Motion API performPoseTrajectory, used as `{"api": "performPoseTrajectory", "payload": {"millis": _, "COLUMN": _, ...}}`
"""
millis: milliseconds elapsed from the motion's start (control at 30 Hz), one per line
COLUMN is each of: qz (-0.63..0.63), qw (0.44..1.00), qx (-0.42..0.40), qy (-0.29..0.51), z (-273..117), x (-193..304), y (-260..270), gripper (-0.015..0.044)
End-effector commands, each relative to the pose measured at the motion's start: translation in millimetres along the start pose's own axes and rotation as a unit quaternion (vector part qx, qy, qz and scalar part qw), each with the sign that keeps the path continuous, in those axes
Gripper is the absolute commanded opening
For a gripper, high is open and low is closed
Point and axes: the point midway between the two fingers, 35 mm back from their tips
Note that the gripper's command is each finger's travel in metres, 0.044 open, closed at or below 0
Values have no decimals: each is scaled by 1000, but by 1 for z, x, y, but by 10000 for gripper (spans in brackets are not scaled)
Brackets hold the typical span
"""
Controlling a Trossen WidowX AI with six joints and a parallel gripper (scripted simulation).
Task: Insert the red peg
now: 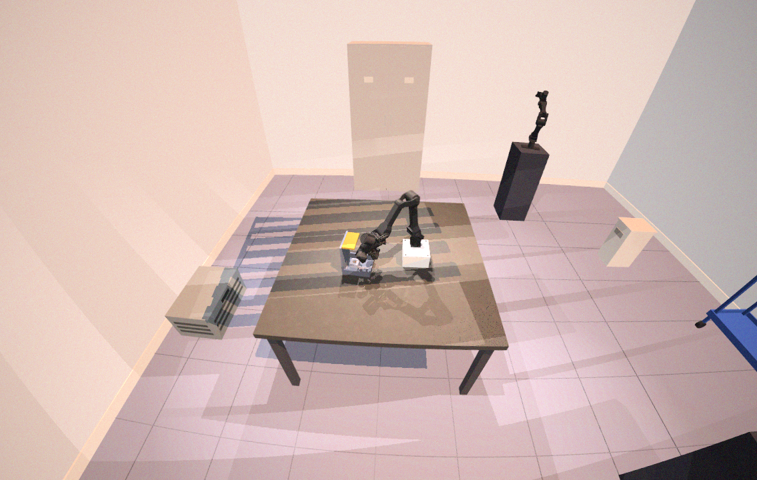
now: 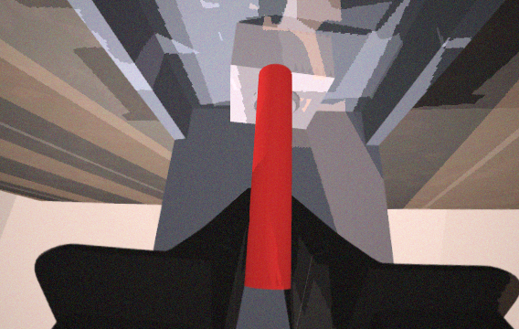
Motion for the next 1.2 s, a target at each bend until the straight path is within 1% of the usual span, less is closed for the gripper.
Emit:
{"api": "performPoseTrajectory", "payload": {"millis": 0, "qz": -2, "qw": 1000, "qx": 1, "qy": -2, "z": 3, "x": 2, "y": -1, "gripper": 0}}
{"api": "performPoseTrajectory", "payload": {"millis": 1167, "qz": -2, "qw": 1000, "qx": 1, "qy": -1, "z": 19, "x": 18, "y": -5, "gripper": 0}}
Point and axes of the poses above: the point midway between the two fingers, 35 mm back from their tips, its own z axis out along the fingers, its own y axis across the jaws, x = y × z, and after that the axes turned 7 degrees about z, right-handed
